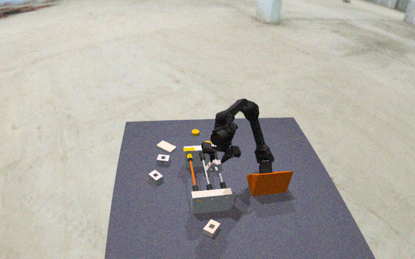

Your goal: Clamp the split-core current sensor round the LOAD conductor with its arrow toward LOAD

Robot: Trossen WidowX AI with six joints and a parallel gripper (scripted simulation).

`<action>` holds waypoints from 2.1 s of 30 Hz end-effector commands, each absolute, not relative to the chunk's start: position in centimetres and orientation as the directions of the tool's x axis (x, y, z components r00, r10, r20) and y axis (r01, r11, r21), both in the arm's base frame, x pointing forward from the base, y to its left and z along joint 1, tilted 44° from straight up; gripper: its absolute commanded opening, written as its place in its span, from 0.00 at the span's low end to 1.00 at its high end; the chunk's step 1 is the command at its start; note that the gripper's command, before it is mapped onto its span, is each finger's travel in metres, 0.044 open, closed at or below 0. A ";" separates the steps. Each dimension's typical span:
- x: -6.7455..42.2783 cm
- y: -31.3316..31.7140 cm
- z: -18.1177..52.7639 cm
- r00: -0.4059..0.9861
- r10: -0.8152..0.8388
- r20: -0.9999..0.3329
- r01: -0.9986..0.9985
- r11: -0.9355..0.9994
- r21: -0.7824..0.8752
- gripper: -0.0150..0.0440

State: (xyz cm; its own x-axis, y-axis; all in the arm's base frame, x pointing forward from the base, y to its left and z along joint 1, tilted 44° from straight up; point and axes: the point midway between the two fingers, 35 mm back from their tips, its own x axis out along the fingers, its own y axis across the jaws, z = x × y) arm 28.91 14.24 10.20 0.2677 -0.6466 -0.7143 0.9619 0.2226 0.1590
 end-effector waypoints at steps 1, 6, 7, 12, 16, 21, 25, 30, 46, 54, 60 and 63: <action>31.6 14.3 10.2 0.279 -0.645 -0.712 0.959 0.227 0.171 0.25; 34.3 13.9 10.0 0.281 -0.648 -0.708 0.958 0.227 0.173 0.25; 34.9 13.8 9.9 0.282 -0.649 -0.707 0.958 0.226 0.174 0.25; 37.5 13.1 9.6 0.283 -0.654 -0.701 0.958 0.225 0.177 0.25; 37.9 12.9 9.5 0.283 -0.655 -0.700 0.958 0.225 0.177 0.25; 38.1 12.6 9.1 0.283 -0.655 -0.700 0.958 0.225 0.177 0.25; 38.3 12.1 8.7 0.283 -0.655 -0.701 0.958 0.225 0.177 0.25; 38.6 11.6 8.1 0.284 -0.655 -0.700 0.958 0.225 0.178 0.25; 39.3 9.9 6.3 0.284 -0.656 -0.699 0.958 0.225 0.178 0.25; 39.2 9.9 6.3 0.278 -0.654 -0.703 0.960 0.219 0.176 0.25; 39.2 9.9 6.3 0.278 -0.654 -0.703 0.960 0.219 0.176 0.25; 39.2 9.9 6.3 0.278 -0.654 -0.703 0.960 0.219 0.176 0.25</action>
